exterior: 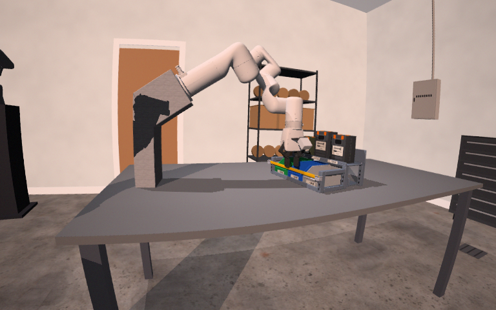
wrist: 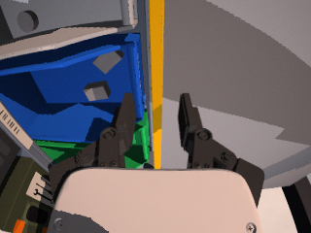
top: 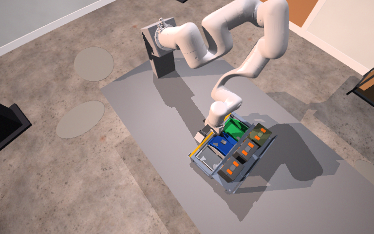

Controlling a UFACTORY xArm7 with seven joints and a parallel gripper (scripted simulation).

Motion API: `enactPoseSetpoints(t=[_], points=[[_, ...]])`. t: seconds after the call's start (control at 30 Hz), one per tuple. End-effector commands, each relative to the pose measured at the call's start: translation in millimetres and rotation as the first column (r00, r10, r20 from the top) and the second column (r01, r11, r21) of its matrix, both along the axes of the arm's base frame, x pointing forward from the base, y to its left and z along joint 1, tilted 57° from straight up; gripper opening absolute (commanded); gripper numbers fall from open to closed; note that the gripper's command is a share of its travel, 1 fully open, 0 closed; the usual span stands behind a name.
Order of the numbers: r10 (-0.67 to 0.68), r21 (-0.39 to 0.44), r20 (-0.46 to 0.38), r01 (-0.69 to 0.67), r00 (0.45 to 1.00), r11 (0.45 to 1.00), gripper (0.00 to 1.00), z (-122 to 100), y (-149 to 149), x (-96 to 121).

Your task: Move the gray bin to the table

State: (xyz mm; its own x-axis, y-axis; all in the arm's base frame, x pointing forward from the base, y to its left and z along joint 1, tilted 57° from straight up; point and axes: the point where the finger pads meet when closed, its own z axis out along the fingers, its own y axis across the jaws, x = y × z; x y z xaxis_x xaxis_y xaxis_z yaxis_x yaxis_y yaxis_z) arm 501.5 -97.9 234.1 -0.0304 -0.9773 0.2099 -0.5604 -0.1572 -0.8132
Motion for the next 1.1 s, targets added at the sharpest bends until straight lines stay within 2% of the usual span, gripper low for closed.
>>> enactPoseSetpoints(t=[0.0, 1.07], points=[[-0.001, 0.000, 0.002, 0.001, 1.000, 1.000, 0.47, 1.3, -0.3, -0.9], [-0.001, 0.000, 0.002, 0.001, 1.000, 1.000, 0.47, 4.2, 0.5, -5.2]])
